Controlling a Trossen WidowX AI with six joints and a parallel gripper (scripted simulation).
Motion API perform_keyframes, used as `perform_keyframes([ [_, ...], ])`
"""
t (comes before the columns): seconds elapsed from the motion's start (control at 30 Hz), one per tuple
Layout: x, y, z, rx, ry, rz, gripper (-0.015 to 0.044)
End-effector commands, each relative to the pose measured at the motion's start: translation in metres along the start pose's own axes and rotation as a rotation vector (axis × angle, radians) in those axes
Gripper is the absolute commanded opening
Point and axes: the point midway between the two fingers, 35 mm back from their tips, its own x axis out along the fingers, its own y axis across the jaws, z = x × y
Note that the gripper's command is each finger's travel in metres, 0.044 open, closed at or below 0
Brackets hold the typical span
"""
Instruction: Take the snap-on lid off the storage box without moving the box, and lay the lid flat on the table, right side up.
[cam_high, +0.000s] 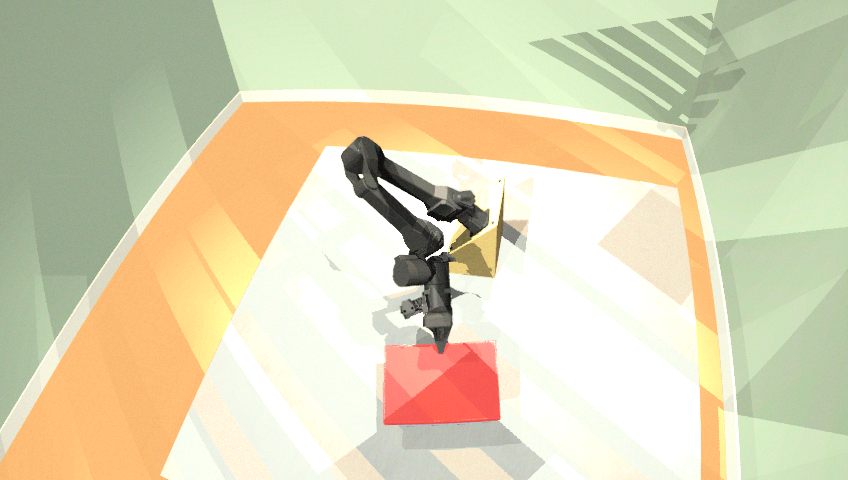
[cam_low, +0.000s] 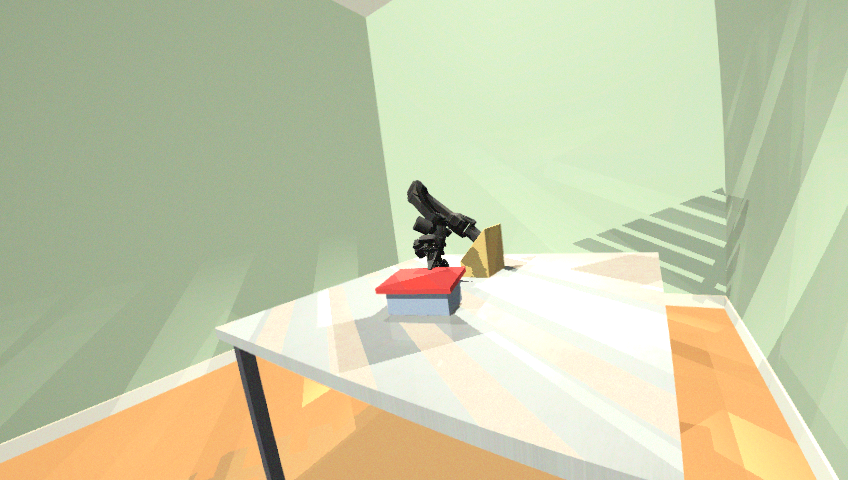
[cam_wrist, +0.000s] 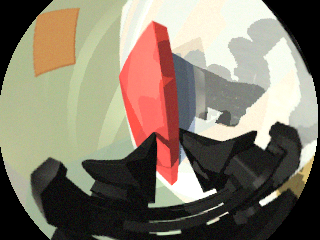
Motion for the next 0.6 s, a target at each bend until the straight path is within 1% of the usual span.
perform_keyframes([
  [0.0, 0.001, 0.001, 0.001, 0.001, -0.002, 0.0, 0.0],
  [0.57, -0.012, 0.017, 0.0, 0.003, -0.007, 0.003, 0.0],
])
